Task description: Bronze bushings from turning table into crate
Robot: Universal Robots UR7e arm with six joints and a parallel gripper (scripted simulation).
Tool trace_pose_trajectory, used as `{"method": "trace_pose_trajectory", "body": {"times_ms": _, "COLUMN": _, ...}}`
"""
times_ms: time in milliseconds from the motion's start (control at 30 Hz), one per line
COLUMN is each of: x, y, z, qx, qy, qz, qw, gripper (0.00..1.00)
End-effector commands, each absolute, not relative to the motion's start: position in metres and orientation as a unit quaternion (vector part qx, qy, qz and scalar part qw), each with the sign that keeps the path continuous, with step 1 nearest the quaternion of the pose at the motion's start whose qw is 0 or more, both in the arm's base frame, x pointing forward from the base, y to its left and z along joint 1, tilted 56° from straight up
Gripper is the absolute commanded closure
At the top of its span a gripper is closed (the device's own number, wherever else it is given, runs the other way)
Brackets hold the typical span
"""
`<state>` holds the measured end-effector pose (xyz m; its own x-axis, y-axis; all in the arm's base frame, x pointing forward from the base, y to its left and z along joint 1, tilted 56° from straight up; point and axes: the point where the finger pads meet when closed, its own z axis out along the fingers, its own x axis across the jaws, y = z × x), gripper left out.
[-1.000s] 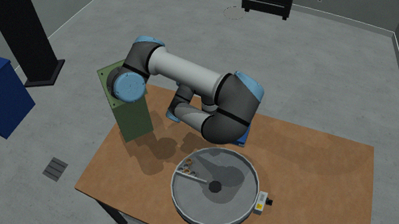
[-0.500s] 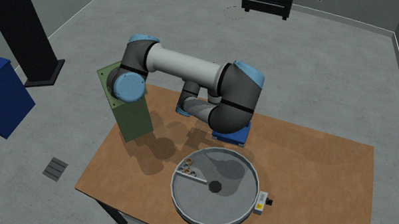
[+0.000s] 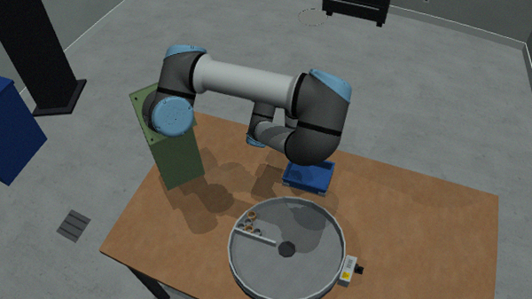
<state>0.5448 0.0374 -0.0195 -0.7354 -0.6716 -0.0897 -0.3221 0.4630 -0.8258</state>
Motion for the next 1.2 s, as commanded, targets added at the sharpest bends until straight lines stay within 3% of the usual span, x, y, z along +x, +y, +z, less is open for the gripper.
{"method": "trace_pose_trajectory", "body": {"times_ms": 0, "x": 0.548, "y": 0.042, "z": -0.022, "qx": -0.297, "qy": 0.831, "qz": -0.424, "qw": 0.205, "gripper": 1.0}}
{"method": "trace_pose_trajectory", "body": {"times_ms": 1167, "x": 0.58, "y": 0.012, "z": -0.052, "qx": -0.295, "qy": 0.832, "qz": -0.424, "qw": 0.203, "gripper": 1.0}}
